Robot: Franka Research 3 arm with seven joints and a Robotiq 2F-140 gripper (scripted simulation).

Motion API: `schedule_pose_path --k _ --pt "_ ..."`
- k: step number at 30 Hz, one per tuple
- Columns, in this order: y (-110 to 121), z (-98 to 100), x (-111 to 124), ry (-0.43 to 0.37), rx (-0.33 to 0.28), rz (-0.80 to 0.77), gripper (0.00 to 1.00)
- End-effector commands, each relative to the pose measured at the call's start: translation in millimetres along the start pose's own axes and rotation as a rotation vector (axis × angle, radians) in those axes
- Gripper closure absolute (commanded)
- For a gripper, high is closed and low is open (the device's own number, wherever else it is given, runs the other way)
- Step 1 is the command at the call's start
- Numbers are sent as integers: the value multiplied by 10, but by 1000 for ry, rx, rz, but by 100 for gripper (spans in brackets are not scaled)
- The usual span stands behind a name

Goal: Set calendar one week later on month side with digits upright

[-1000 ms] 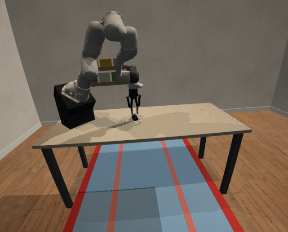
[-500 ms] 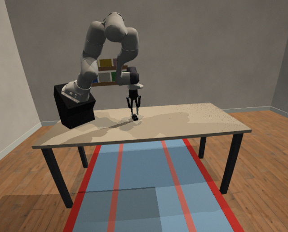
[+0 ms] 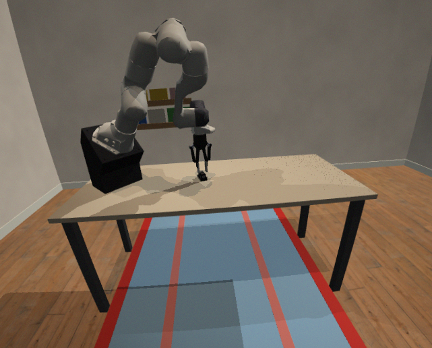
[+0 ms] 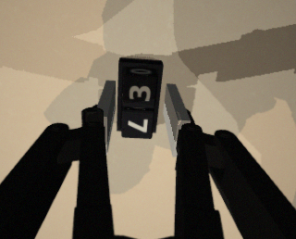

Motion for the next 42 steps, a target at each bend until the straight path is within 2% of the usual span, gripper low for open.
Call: schedule_pose_path --k 1,29,42 --pt "-1 -9 -1 -2 0 -8 72" --pt "-1 -25 -1 -2 0 -8 72" --pt "-1 -218 -1 -2 0 -8 72"
Point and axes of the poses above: the point where the finger pads meet when closed, its own z axis back along the fingers, its own y axis across the jaws, x = y × z, the point moved 3 cm from there along z, back along the fingers, and after that the axes turned 6 degrees about -z, right-handed, at the moved point
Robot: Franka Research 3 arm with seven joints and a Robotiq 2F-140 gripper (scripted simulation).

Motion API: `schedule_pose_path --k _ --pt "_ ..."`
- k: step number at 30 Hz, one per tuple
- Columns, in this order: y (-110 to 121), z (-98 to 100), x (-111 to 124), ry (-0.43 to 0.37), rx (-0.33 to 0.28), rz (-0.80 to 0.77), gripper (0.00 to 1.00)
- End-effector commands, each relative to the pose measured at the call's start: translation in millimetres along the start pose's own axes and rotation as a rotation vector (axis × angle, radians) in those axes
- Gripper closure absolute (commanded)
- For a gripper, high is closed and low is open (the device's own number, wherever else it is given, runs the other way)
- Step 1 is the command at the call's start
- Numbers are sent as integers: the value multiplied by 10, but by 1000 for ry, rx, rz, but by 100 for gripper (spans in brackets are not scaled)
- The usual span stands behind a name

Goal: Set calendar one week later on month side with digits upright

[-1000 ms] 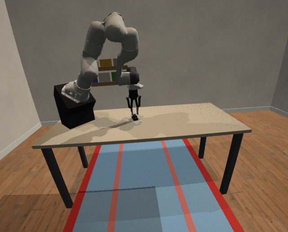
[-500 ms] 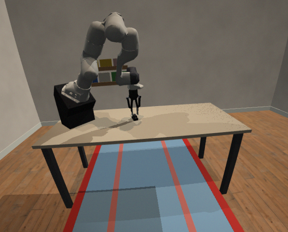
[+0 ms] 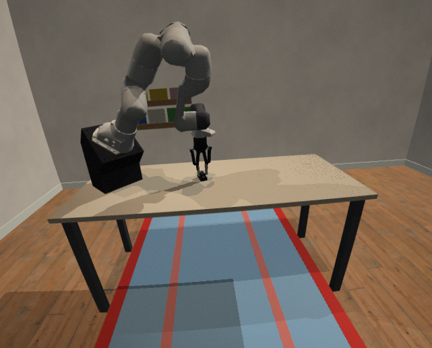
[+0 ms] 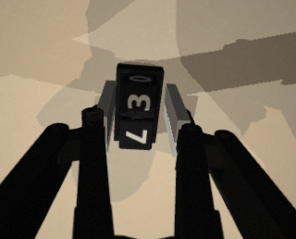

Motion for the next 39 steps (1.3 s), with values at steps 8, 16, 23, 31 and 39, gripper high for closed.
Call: schedule_pose_path --k 8,16,23,31,39 --pt "-6 -107 11 -6 -5 -21 72" --pt "-6 -117 11 -6 -5 -20 72" --pt "-6 -117 11 -6 -5 -20 72" --pt "-6 -117 11 -6 -5 -20 72" --pt "-6 -117 11 -6 -5 -20 72"
Point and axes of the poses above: the point where the finger pads meet when closed, its own z axis back along the fingers, its own y axis across the jaws, x = y × z, the point moved 3 cm from there along z, back along the fingers, and after that the axes turned 6 degrees about -z, right-handed, at the moved point
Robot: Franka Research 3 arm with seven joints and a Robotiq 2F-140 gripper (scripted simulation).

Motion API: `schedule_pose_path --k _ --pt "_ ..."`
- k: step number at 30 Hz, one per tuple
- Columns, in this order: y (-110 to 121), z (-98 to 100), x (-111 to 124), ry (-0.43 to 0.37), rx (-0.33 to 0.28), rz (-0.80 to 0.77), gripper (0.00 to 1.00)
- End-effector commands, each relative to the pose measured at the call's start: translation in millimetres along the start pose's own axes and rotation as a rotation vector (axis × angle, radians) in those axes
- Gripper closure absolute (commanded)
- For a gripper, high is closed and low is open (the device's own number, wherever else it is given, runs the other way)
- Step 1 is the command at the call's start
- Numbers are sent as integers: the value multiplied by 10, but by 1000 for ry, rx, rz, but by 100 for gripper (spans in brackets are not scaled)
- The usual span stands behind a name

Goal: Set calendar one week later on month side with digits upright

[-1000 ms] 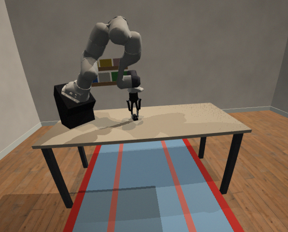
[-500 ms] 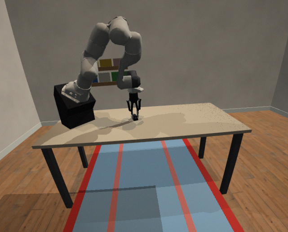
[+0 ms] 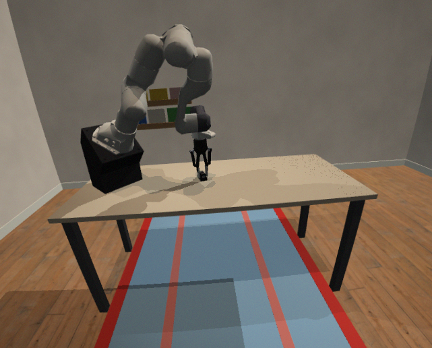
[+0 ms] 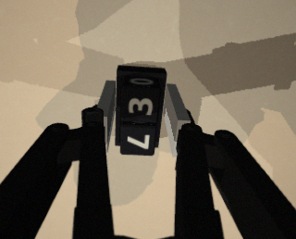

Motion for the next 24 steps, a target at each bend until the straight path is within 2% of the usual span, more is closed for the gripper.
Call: schedule_pose_path --k 1,8,9,24 --pt "2 -9 -2 -2 0 -7 72" --pt "2 -9 -2 -2 0 -7 72" --pt "2 -9 -2 -2 0 -7 84" --pt "2 -9 -2 -2 0 -7 84"
Point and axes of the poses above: the point where the finger pads meet when closed, its own z axis back along the fingers, its own y axis across the jaws, x = y × z, the point moved 3 cm from there along z, back along the fingers, and after that the axes turned 6 degrees about -z, right-handed, at the moved point
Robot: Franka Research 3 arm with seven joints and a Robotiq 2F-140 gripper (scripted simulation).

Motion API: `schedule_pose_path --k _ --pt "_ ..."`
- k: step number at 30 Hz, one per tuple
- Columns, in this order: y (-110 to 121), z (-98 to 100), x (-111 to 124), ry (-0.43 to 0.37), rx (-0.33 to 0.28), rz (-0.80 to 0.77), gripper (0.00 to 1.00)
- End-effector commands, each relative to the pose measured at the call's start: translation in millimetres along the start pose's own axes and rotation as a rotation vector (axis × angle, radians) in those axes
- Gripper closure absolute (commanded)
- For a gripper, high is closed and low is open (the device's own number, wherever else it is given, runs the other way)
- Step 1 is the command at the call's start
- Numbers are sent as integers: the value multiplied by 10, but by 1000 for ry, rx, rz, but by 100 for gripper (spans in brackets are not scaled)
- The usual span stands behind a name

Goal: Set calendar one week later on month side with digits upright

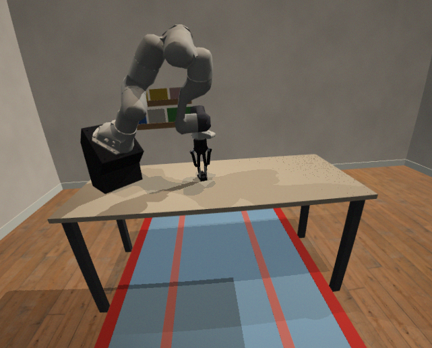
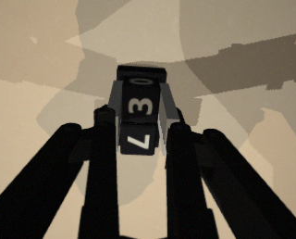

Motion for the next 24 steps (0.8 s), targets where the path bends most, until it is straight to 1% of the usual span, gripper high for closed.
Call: schedule_pose_path --k 1,20,24 --pt "3 -10 -4 -1 0 -6 84" --pt "3 -5 -4 -1 0 -6 84" --pt "3 91 -4 -1 0 -6 84"
Point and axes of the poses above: the point where the finger pads meet when closed, its own z axis back along the fingers, its own y axis across the jaws, x = y × z, the point moved 3 cm from there along z, back along the fingers, and after that the axes turned 6 degrees about -z, right-handed, at the moved point
